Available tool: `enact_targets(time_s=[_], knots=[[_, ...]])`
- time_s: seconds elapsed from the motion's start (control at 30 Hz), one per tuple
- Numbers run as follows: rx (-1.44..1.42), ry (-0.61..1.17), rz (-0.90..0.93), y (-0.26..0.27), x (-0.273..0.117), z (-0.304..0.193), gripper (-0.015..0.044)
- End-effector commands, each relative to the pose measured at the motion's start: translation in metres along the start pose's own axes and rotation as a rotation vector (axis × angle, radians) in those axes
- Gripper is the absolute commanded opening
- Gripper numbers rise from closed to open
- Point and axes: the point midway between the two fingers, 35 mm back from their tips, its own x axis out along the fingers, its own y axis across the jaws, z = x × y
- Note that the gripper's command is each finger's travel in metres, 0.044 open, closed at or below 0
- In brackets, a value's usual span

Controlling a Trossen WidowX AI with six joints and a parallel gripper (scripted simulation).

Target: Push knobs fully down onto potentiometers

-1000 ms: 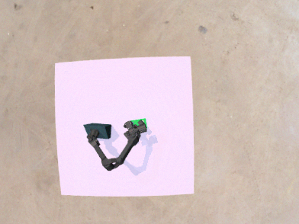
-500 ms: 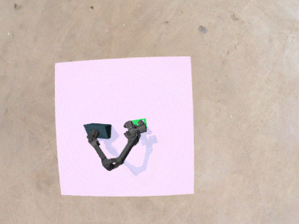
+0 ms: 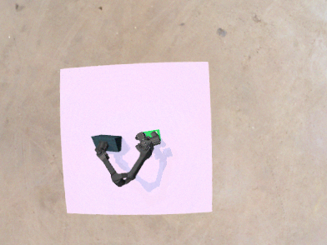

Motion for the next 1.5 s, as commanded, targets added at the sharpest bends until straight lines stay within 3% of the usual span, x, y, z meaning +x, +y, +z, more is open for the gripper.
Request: enact_targets(time_s=[0.0,0.43,0.7,0.97,1.47], knots=[[0.016,-0.005,0.007,0.000,0.001,-0.002,0.0000],[0.016,-0.006,0.006,0.000,-0.019,-0.002,0.0000],[0.012,-0.002,0.006,0.000,-0.014,-0.002,0.0210],[0.134,0.046,-0.071,-0.019,-0.027,-0.013,0.0000],[0.637,0.022,-0.073,-0.027,-0.031,-0.012,0.0000]])
